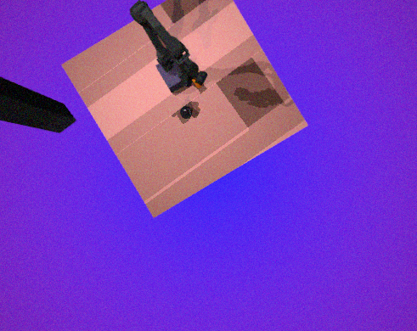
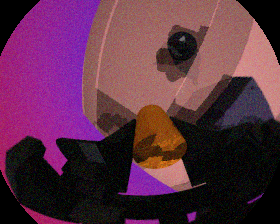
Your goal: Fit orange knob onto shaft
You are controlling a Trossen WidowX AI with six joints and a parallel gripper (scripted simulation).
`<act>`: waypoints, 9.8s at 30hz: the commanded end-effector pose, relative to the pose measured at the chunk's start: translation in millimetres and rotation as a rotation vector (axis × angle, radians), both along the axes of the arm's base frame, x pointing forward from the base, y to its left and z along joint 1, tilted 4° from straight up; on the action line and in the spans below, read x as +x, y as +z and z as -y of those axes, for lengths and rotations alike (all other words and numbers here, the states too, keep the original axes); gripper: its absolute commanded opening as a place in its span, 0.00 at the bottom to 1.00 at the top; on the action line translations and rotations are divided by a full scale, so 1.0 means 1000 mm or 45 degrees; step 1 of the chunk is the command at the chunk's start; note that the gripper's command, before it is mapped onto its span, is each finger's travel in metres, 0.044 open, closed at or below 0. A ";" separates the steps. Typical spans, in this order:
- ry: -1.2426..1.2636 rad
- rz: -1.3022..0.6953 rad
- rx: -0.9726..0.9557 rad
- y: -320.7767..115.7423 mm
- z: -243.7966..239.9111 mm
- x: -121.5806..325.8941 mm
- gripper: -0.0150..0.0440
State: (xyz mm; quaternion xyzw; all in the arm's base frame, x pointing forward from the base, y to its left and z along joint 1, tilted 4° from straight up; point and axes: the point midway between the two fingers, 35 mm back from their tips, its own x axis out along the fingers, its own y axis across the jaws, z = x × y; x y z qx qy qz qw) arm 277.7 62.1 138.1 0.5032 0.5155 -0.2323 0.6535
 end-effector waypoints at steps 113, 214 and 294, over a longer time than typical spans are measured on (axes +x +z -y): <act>0.012 -0.214 -0.101 -0.023 -0.006 0.007 0.25; 0.040 -0.527 -0.265 -0.118 -0.019 0.019 1.00; 0.040 -0.526 -0.265 -0.117 -0.021 0.027 0.25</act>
